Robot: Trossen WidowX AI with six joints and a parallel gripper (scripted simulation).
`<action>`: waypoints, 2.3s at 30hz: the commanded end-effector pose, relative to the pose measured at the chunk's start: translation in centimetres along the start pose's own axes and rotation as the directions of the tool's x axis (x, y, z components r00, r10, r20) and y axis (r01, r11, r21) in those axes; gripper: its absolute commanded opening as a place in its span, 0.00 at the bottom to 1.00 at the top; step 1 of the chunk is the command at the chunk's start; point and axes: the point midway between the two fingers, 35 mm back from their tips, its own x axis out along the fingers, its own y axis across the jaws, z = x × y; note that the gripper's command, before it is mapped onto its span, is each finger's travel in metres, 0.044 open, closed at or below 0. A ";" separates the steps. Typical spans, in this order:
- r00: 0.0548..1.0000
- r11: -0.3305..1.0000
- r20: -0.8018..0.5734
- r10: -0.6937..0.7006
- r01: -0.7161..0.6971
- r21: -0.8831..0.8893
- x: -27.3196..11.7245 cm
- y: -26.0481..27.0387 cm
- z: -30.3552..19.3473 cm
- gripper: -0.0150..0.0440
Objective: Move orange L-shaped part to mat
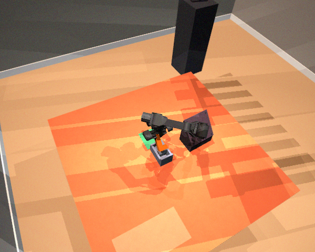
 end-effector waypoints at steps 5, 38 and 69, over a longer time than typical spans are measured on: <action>1.000 1.000 0.003 -0.004 0.004 0.000 0.1 -0.4 3.7 0.25; 1.000 1.000 0.010 -0.002 0.002 -0.002 0.8 -1.4 13.4 0.25; 1.000 1.000 0.008 -0.002 0.002 -0.003 5.8 -1.4 13.4 0.25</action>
